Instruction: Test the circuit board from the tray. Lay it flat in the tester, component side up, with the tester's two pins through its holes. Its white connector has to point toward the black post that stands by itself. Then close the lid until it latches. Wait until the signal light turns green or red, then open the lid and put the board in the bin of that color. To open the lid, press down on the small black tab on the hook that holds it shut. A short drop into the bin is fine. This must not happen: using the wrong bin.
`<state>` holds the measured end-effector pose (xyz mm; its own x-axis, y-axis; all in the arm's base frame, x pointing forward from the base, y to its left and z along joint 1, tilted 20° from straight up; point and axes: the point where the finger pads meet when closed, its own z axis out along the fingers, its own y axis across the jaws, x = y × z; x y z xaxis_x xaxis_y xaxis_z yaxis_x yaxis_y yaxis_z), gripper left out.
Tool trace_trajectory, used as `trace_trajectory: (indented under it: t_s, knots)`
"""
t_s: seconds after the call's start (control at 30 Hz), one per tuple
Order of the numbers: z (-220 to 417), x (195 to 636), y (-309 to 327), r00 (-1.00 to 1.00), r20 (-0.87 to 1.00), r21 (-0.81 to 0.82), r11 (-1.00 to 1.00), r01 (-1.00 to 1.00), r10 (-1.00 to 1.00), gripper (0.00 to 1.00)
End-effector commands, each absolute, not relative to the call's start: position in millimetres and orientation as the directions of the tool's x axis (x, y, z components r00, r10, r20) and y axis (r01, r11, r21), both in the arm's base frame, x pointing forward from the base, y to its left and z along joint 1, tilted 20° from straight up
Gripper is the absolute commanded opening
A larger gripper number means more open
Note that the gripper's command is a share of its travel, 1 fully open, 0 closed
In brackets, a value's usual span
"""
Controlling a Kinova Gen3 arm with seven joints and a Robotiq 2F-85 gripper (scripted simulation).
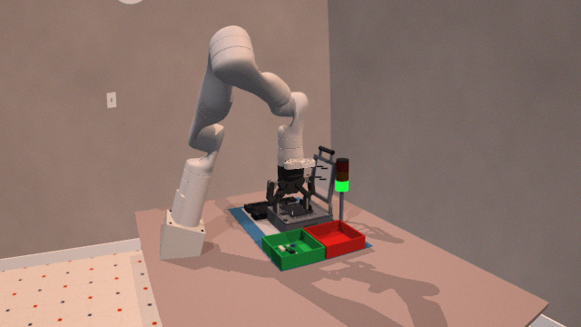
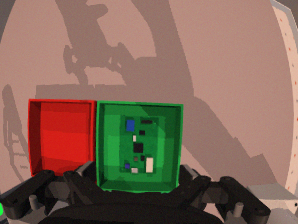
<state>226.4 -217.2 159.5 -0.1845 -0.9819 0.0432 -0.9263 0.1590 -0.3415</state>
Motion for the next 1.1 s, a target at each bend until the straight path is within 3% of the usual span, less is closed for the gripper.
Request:
trace_trajectory:
  t_s: [0.0, 1.07]
  knots:
    - [160.3, 225.9, -218.3, -0.188, 0.045, -0.342, 0.162, -0.925, -0.981, 1.0]
    - [163.1, 224.8, -218.0, -0.188, 0.045, -0.342, 0.162, -0.925, -0.981, 1.0]
